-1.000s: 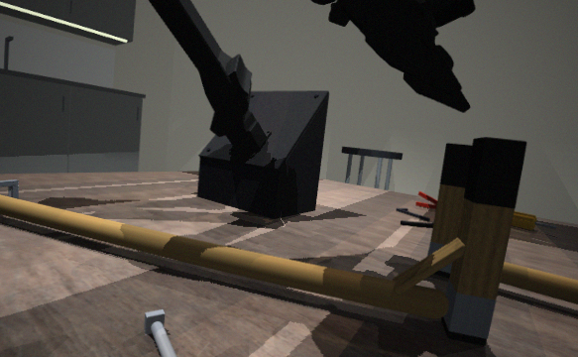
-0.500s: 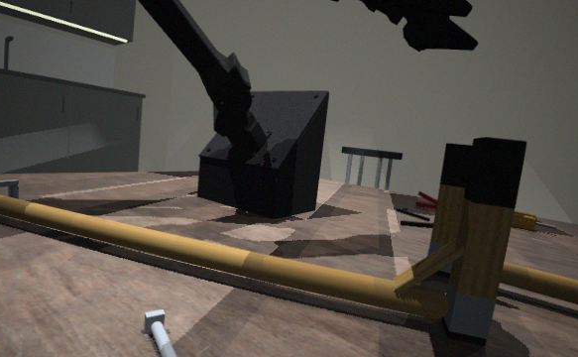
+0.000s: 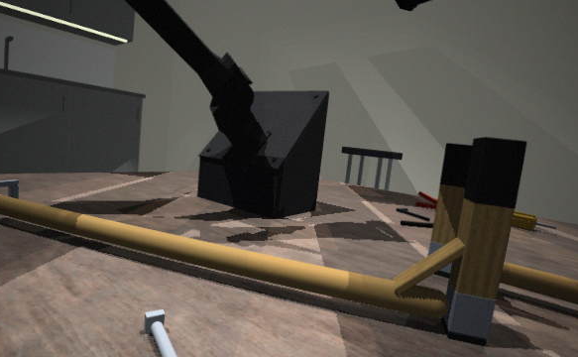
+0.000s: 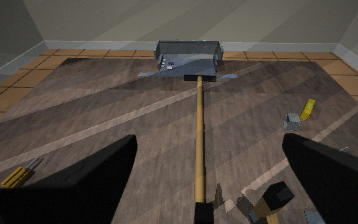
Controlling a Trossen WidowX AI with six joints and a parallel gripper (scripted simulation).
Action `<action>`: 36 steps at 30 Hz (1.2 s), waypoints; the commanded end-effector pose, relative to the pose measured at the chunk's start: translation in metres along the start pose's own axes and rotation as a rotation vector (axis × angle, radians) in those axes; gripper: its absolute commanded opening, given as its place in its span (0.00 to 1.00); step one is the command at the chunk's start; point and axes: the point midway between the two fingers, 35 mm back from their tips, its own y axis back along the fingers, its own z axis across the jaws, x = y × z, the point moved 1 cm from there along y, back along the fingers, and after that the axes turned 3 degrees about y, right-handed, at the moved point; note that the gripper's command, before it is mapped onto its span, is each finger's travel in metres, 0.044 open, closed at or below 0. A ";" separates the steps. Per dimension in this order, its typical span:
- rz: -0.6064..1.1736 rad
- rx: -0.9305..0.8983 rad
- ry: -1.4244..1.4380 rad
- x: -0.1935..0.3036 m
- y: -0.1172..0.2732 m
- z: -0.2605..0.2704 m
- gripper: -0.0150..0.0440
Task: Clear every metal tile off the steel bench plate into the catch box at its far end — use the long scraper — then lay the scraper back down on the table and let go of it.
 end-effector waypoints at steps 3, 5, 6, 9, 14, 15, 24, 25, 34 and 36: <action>-0.077 0.004 -0.019 -0.021 0.022 -0.007 1.00; -0.100 0.002 -0.023 -0.027 0.030 -0.009 1.00; -0.111 0.001 -0.025 -0.029 0.033 -0.009 1.00; -0.145 -0.003 -0.032 -0.037 0.044 -0.011 1.00; -0.183 -0.008 -0.040 -0.046 0.057 -0.014 1.00; -0.183 -0.008 -0.040 -0.046 0.057 -0.014 1.00; -0.182 -0.012 -0.040 -0.046 0.056 -0.013 1.00; -0.182 -0.012 -0.040 -0.046 0.056 -0.013 1.00; -0.182 -0.012 -0.040 -0.046 0.056 -0.013 1.00; -0.182 -0.012 -0.040 -0.046 0.056 -0.013 1.00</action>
